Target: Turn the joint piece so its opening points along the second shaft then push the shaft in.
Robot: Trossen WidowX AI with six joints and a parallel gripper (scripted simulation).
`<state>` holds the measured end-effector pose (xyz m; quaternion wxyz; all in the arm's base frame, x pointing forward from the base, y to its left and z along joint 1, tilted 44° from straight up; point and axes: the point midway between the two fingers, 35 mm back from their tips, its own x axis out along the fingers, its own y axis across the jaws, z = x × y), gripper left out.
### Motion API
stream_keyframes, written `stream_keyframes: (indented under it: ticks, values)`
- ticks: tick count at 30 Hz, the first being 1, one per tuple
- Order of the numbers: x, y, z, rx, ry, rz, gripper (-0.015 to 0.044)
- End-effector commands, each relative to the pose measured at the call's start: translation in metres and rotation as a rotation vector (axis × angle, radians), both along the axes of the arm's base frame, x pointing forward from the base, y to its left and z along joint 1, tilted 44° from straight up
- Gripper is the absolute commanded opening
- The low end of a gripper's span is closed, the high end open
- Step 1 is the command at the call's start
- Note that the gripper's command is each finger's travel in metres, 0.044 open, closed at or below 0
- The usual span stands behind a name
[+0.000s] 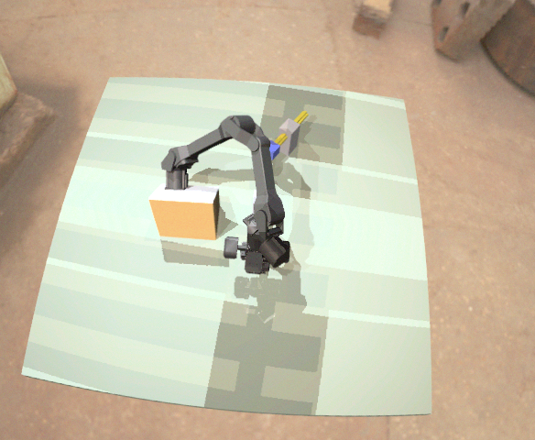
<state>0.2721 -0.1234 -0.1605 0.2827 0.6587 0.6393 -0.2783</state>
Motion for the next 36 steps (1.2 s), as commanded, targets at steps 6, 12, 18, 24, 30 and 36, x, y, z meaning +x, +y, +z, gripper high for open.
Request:
stream_keyframes:
  ticks: [6, 12, 18, 24, 30, 36]
  values:
    - [0.000, 0.010, 0.009, 0.003, 0.008, 0.004, 0.0000]
    - [0.000, 0.017, 0.015, 0.004, 0.010, 0.005, 0.0000]
    - [0.000, 0.023, 0.021, 0.005, 0.011, 0.005, 0.0000]
    - [0.000, 0.030, 0.027, 0.006, 0.011, 0.005, 0.0000]
    - [0.000, 0.037, 0.033, 0.006, 0.012, 0.005, 0.0000]
    - [0.001, 0.044, 0.040, 0.007, 0.012, 0.005, 0.0000]
